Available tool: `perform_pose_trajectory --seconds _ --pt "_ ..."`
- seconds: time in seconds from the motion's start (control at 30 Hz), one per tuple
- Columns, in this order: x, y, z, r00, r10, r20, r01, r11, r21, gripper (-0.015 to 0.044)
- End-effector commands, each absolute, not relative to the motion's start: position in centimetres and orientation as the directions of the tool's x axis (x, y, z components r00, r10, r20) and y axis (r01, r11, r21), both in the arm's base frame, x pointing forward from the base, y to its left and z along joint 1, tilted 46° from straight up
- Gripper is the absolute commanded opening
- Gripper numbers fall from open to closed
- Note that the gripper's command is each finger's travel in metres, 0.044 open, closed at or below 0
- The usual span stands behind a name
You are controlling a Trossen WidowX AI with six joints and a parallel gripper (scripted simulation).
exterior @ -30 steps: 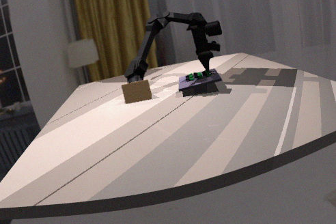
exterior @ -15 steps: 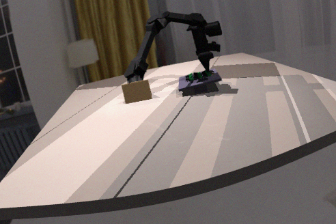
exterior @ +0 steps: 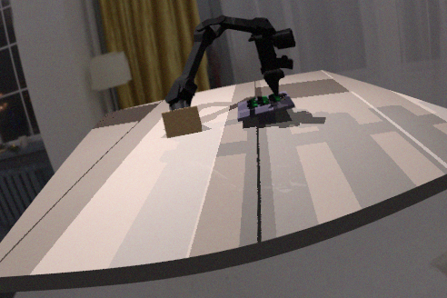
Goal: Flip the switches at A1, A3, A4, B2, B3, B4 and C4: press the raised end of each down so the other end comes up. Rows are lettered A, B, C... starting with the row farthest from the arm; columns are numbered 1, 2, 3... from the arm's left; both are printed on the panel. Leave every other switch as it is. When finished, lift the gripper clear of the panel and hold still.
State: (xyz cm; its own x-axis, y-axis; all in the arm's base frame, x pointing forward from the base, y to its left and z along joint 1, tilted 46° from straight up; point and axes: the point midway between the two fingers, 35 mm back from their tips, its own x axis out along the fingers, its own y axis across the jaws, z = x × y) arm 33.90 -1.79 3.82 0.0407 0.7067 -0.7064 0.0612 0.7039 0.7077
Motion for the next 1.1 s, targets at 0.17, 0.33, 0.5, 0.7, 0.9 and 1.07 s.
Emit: perform_pose_trajectory --seconds 0.17,0.33,0.5,0.7,0.9,1.07 --pt "33.8 -1.4 3.6 0.036 0.711 -0.702 0.067 0.699 0.712 0.0" --pt "33.8 -1.4 3.6 0.036 0.711 -0.702 0.067 0.699 0.712 0.0" --pt "33.8 -1.3 3.5 0.036 0.711 -0.702 0.067 0.699 0.712 0.0" --pt "33.7 -4.5 6.5 0.053 0.706 -0.706 0.066 0.703 0.708 0.0" --pt "33.3 -6.1 8.2 0.061 0.707 -0.704 0.069 0.701 0.71 0.0" --pt "31.3 -7.7 6.4 0.06 0.706 -0.705 0.07 0.702 0.709 0.0"
